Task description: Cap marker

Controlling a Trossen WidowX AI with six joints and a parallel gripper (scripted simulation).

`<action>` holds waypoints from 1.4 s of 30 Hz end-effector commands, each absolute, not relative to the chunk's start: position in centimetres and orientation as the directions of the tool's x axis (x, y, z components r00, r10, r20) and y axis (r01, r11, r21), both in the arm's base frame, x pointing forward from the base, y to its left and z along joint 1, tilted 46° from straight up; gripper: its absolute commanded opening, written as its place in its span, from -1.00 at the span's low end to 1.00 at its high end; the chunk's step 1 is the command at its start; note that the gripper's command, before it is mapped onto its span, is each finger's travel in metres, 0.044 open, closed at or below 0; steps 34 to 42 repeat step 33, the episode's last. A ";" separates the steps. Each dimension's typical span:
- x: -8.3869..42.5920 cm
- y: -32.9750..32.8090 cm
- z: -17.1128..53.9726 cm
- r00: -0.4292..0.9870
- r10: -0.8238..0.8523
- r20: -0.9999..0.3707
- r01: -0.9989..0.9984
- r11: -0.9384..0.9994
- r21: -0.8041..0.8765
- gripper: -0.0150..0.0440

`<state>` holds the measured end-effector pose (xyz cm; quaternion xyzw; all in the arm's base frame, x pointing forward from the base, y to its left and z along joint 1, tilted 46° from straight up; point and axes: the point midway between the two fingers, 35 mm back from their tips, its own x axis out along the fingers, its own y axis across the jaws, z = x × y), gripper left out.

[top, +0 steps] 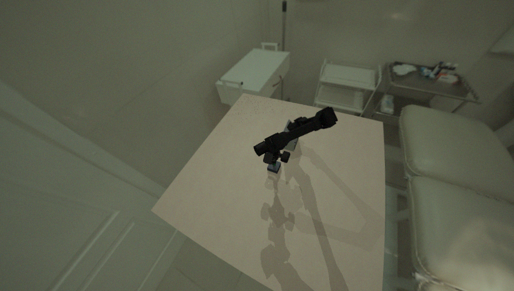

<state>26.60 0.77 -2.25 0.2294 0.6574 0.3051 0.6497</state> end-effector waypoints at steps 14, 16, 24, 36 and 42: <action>27.2 -5.5 3.9 -0.052 0.695 -0.717 -0.094 0.711 0.697 -0.49; 27.2 -5.6 4.0 -0.052 0.696 -0.717 -0.094 0.711 0.697 -0.49; 27.2 -5.6 4.0 -0.052 0.696 -0.717 -0.094 0.711 0.697 -0.14; 27.2 -5.6 4.0 -0.052 0.696 -0.717 -0.094 0.711 0.697 0.67; 27.2 -5.6 4.0 -0.052 0.696 -0.717 -0.094 0.711 0.697 0.67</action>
